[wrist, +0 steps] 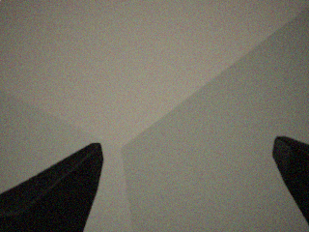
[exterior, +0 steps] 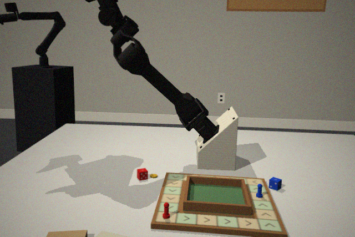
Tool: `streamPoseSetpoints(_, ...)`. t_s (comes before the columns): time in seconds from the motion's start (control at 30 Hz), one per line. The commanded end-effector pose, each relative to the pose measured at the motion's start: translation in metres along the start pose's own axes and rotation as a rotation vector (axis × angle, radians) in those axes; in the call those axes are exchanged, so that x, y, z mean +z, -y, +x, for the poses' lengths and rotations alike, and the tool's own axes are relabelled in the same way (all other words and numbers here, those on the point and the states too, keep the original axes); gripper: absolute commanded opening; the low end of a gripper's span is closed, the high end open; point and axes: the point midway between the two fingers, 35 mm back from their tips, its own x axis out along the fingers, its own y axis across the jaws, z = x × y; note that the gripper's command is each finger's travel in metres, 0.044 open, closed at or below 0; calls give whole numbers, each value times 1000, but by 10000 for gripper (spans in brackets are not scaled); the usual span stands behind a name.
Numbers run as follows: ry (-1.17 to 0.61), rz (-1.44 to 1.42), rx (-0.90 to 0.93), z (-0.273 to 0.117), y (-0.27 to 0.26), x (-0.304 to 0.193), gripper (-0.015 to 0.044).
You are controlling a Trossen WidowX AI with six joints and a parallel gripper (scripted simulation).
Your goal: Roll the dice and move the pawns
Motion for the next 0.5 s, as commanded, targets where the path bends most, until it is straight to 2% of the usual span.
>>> streamPoseSetpoints(0.0,4,-2,-3,0,1,0,374)
streamPoseSetpoints(0.13,72,-34,-68,-8,20,3,275)
streamPoseSetpoints(0.33,171,-98,-215,-27,57,2,275)
streamPoseSetpoints(0.47,221,-169,-396,-53,94,-8,275)
